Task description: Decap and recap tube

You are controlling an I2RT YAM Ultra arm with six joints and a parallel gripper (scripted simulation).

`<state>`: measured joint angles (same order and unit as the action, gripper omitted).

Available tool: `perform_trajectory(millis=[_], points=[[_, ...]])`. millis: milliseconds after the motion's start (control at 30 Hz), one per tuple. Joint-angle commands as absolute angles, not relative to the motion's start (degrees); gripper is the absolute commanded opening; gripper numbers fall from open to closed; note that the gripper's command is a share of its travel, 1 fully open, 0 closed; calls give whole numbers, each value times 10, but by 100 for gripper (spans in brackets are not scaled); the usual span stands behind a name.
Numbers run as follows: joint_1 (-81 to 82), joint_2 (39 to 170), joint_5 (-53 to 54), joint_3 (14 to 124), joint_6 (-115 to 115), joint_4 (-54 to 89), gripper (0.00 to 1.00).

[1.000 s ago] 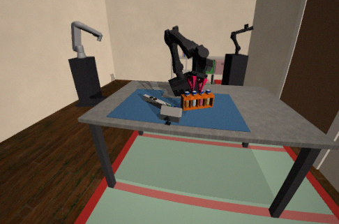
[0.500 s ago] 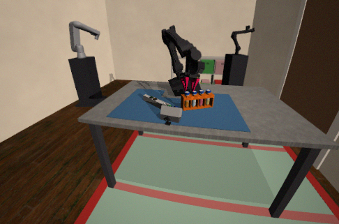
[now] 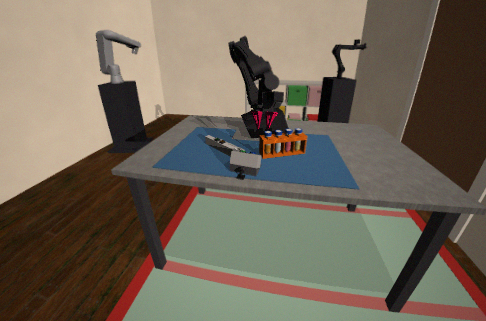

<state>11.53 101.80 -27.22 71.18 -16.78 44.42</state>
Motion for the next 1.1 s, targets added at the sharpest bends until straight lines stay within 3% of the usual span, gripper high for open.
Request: perform_trajectory(millis=[0,333,667,1067], points=[[114,991,-265,688,-171,460,49],[82,966,-231,680,-160,563,49],[59,887,-217,603,-166,595,49],[56,895,-214,612,-164,606,49]])
